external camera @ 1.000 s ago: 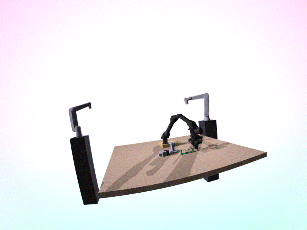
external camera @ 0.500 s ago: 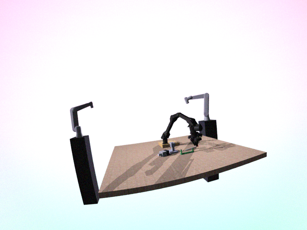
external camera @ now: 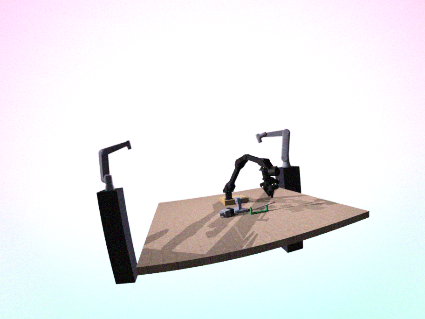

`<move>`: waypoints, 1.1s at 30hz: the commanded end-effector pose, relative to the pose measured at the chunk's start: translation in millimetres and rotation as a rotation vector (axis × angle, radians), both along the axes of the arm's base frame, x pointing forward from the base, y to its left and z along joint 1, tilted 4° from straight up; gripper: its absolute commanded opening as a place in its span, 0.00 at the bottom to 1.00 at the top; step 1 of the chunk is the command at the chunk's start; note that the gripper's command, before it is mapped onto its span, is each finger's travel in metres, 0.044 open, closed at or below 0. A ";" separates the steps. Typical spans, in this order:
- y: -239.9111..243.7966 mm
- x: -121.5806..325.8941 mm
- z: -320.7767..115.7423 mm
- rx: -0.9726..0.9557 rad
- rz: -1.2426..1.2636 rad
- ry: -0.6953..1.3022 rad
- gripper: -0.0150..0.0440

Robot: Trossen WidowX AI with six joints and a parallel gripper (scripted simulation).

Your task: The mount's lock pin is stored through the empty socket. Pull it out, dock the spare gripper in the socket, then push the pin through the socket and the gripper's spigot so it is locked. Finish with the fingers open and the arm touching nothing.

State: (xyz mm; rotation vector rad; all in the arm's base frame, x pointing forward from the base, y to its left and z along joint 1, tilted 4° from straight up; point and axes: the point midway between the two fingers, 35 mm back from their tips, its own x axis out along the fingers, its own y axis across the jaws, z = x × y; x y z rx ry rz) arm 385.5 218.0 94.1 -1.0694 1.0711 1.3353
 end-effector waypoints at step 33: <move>-63.1 7.5 -20.4 -0.014 0.023 -0.019 0.56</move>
